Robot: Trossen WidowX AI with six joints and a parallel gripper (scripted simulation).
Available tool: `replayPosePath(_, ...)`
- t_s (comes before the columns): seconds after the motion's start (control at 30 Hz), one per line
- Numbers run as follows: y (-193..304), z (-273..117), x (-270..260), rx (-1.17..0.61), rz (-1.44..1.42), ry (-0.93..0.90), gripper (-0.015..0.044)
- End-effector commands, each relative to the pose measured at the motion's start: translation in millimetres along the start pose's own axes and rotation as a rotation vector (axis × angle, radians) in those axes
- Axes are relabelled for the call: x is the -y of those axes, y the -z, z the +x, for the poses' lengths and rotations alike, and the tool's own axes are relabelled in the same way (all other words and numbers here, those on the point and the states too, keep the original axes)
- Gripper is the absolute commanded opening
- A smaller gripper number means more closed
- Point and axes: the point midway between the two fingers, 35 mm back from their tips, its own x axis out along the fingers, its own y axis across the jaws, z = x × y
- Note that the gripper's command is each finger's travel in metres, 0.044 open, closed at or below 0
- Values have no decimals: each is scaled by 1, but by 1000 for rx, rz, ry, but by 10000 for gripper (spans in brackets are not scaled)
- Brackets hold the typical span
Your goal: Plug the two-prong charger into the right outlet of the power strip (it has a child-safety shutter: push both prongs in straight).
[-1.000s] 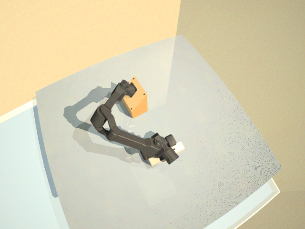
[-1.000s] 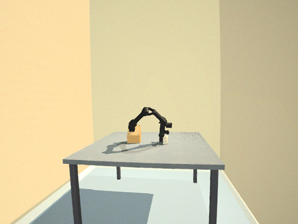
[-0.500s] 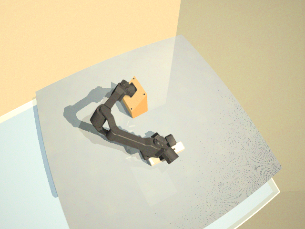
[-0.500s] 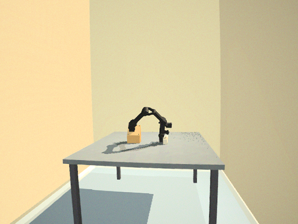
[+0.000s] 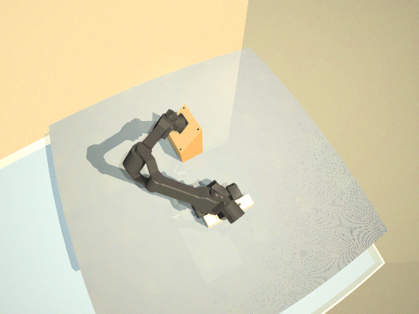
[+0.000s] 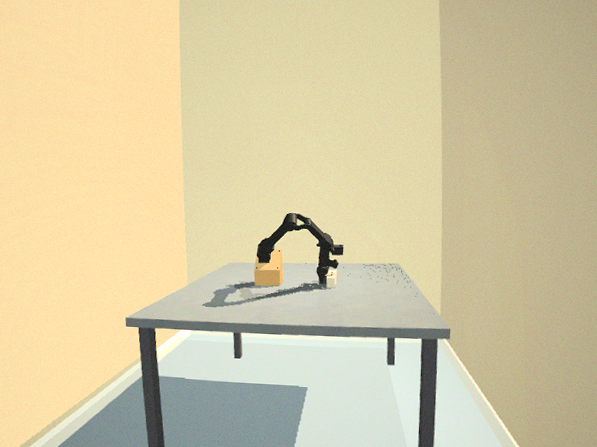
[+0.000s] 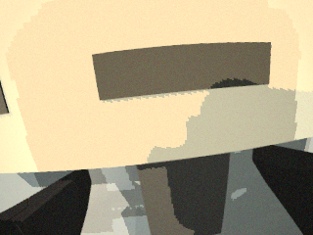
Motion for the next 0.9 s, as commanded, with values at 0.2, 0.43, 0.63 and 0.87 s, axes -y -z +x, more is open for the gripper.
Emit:
replayPosePath(0.2, 3, 0, 0, 6, 7, 3, 440)
replayPosePath(0.43, 5, 1, 0, 9, 10, 3, 440)
replayPosePath(0.63, 7, 1, 0, 12, 12, 3, 440)
replayPosePath(0.87, 12, 1, 0, 12, 12, 3, 440)
